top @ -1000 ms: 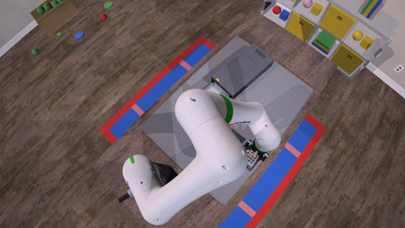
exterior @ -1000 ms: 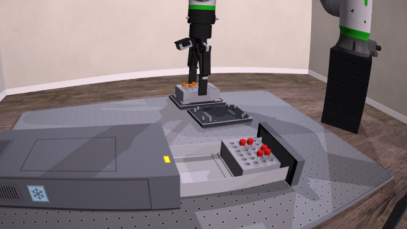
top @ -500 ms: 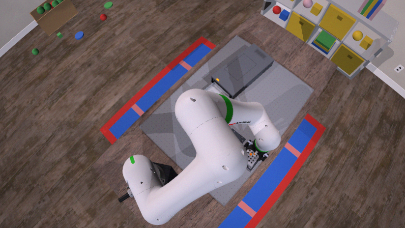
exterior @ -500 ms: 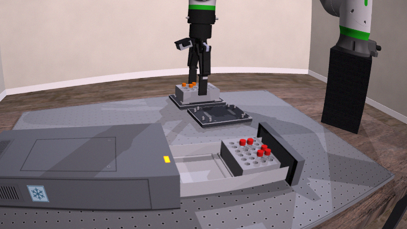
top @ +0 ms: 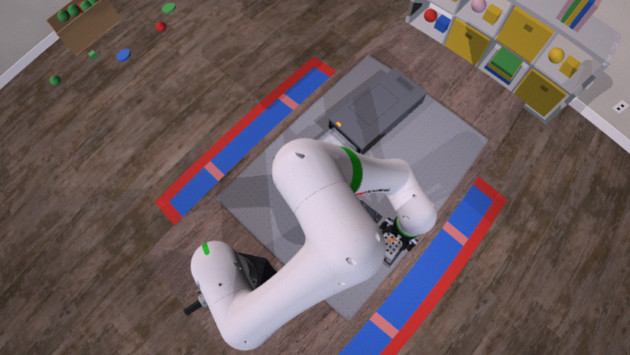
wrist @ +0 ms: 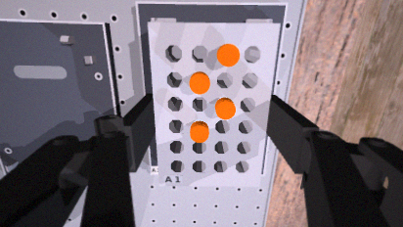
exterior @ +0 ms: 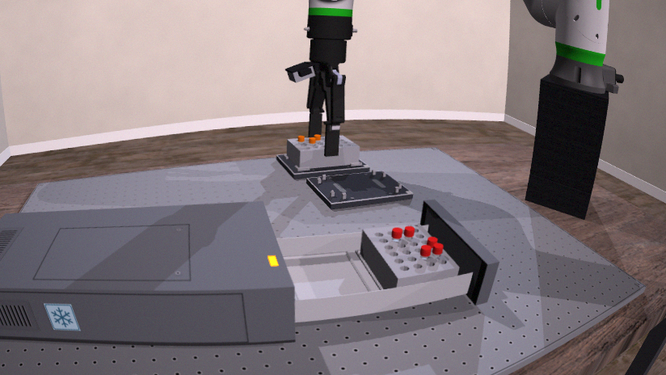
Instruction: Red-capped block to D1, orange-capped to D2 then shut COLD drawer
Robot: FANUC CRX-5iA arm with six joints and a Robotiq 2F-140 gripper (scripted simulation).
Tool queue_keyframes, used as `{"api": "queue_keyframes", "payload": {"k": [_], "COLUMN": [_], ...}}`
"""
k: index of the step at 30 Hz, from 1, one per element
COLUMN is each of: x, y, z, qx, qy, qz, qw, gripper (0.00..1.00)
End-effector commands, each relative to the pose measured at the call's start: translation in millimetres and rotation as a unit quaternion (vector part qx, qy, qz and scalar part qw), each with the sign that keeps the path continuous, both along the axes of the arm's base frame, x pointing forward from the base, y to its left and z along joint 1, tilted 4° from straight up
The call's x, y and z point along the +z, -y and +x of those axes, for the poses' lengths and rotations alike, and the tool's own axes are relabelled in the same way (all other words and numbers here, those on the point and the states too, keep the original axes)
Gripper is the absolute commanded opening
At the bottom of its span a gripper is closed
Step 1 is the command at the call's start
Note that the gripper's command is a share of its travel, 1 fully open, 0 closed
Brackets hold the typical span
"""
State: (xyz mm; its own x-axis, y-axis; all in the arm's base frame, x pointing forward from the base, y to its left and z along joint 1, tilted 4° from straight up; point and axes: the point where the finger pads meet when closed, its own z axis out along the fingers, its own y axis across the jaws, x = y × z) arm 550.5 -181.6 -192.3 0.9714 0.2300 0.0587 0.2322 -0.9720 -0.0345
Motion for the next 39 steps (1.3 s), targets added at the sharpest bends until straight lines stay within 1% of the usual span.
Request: {"api": "queue_keyframes", "payload": {"k": [1,4,6,21,39], "x": [0.9,0.9,0.9,0.9,0.9], "y": [0.4,0.4,0.4,0.4,0.4], "z": [0.8,0.8,0.8,0.9,0.9], "qx": [0.000,0.000,0.000,0.000,0.000], "qy": [0.001,0.001,0.001,0.001,0.001], "qz": [0.000,0.000,0.000,0.000,0.000], "qw": [1.000,1.000,1.000,1.000,1.000], "gripper": [0.38,0.43,0.43,0.65,0.66]}}
